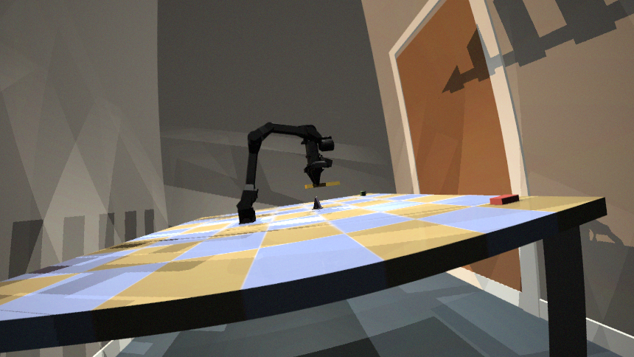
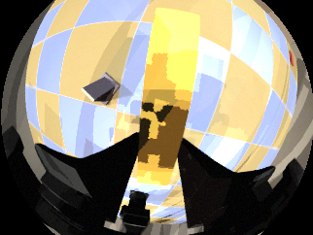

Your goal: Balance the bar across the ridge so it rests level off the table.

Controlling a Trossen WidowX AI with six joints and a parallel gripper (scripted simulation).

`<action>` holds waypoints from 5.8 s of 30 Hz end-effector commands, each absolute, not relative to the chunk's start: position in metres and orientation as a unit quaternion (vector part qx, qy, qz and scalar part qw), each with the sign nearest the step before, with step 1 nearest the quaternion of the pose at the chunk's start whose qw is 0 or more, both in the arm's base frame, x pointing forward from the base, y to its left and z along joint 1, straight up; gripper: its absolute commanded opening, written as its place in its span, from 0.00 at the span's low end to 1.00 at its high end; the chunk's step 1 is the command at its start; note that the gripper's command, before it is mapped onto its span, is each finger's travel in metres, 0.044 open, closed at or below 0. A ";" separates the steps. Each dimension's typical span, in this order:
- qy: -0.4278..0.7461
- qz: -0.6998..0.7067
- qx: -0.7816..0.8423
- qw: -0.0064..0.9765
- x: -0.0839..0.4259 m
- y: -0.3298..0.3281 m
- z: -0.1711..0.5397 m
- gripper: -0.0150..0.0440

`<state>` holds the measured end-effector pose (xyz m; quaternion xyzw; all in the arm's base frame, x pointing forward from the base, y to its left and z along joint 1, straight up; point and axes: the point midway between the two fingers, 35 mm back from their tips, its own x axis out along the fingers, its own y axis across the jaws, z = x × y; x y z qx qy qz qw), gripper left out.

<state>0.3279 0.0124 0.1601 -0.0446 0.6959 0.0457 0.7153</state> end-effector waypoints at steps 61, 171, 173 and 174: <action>0.677 -0.165 0.178 0.694 0.310 0.137 0.119 0.25; 0.677 -0.165 0.178 0.694 0.311 0.137 0.112 0.25; 0.677 -0.165 0.178 0.694 0.311 0.137 0.112 0.25; 0.677 -0.165 0.178 0.694 0.311 0.137 0.112 0.25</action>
